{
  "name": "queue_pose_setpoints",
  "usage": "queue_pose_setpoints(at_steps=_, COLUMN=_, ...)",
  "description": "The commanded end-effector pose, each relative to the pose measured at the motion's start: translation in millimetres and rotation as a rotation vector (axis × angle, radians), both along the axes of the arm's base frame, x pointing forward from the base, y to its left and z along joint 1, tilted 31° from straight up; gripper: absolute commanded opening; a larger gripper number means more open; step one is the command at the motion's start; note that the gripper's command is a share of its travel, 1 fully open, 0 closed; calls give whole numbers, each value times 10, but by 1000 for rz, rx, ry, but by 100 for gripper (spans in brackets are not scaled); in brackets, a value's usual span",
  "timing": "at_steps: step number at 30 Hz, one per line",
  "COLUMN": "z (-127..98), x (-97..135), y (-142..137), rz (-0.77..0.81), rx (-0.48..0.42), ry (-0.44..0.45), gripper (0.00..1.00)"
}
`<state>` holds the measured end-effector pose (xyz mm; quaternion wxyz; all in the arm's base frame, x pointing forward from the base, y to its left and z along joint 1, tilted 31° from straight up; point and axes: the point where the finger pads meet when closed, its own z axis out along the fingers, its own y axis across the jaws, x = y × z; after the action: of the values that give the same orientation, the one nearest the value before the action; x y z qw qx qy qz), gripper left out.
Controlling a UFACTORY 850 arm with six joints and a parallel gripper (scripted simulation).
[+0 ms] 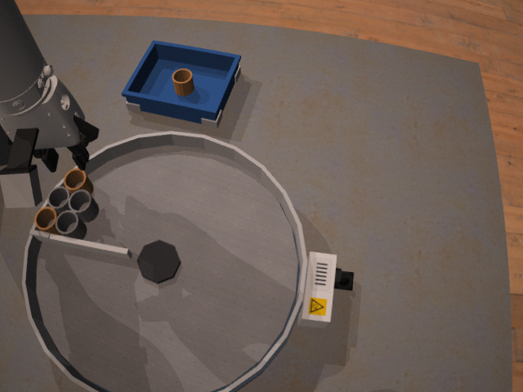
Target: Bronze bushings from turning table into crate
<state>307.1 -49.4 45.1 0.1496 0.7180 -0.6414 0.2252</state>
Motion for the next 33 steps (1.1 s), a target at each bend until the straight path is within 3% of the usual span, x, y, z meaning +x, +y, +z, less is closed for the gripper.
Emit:
queue_pose_setpoints(at_steps=1, z=-57, x=11, y=-32, rz=0, rx=0, ry=0, gripper=47)
queue_pose_setpoints(at_steps=8, z=-202, x=31, y=-116, rz=0, rx=0, ry=0, gripper=47)
queue_pose_setpoints(at_steps=33, z=-308, x=47, y=-178, rz=0, rx=0, ry=0, gripper=47)
